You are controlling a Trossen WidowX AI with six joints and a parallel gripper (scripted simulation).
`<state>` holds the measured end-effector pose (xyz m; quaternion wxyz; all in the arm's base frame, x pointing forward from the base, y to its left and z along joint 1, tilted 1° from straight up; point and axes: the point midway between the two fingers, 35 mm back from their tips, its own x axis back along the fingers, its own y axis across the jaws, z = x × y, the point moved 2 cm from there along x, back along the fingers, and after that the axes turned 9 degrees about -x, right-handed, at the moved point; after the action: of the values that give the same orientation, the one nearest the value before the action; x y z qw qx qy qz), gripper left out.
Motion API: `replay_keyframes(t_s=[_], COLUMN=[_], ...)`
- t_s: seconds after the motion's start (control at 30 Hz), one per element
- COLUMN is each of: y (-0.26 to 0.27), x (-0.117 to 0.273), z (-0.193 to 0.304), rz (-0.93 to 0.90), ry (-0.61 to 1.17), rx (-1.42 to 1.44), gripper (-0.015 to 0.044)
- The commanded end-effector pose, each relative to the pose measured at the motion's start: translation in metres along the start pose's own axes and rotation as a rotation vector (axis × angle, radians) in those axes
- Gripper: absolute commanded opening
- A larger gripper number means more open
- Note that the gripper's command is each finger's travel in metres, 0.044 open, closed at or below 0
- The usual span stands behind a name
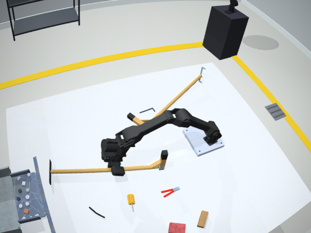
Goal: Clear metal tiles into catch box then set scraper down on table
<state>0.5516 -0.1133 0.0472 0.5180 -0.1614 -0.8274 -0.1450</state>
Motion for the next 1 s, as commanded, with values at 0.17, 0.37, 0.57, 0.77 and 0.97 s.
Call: replay_keyframes(t_s=[0.17, 0.37, 0.57, 0.77, 0.97], y=[0.012, 0.018, 0.024, 0.020, 0.022], x=[-0.002, -0.002, -0.002, 0.012, 0.032], z=[0.001, 0.001, 0.002, -0.006, -0.017], rz=[-0.003, -0.003, -0.004, -0.004, -0.008], ry=[0.001, 0.001, 0.001, -0.012, -0.027], rx=[0.000, 0.000, 0.000, -0.001, -0.002], gripper=[0.0000, 0.0000, 0.0000, 0.0000, 0.0000])
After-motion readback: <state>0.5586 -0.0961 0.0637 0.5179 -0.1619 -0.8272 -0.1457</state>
